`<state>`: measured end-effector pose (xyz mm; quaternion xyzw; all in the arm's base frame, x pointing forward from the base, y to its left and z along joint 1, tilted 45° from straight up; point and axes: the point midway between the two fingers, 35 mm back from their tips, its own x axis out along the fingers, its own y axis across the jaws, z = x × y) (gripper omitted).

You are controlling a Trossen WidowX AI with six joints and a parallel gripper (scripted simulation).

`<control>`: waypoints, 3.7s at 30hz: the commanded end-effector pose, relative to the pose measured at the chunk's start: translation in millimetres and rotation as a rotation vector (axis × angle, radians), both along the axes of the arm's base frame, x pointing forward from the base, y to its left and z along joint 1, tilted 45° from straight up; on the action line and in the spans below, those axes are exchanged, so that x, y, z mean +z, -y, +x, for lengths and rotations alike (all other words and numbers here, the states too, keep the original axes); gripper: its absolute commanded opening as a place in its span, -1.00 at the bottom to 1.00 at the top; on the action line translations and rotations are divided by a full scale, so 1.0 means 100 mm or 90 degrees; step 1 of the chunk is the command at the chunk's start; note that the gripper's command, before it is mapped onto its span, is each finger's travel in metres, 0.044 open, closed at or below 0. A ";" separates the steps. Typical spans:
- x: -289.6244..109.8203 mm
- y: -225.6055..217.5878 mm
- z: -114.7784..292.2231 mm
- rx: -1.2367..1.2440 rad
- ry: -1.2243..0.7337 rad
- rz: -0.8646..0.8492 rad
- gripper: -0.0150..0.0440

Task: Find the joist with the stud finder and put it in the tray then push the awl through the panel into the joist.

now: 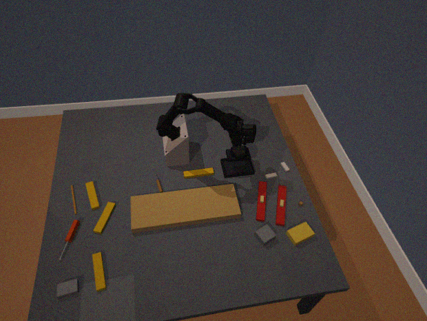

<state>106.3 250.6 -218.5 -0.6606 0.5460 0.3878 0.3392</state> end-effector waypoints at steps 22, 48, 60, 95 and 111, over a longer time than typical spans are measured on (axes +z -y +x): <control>-0.43 0.32 0.09 0.007 -0.003 0.005 -0.49; -0.73 0.63 0.14 0.006 -0.002 0.004 -0.49; -0.72 0.63 0.13 0.002 -0.003 0.001 0.40; 1.50 1.63 1.78 -0.425 0.289 0.024 1.00; 2.50 3.42 1.54 -0.730 0.525 -0.088 1.00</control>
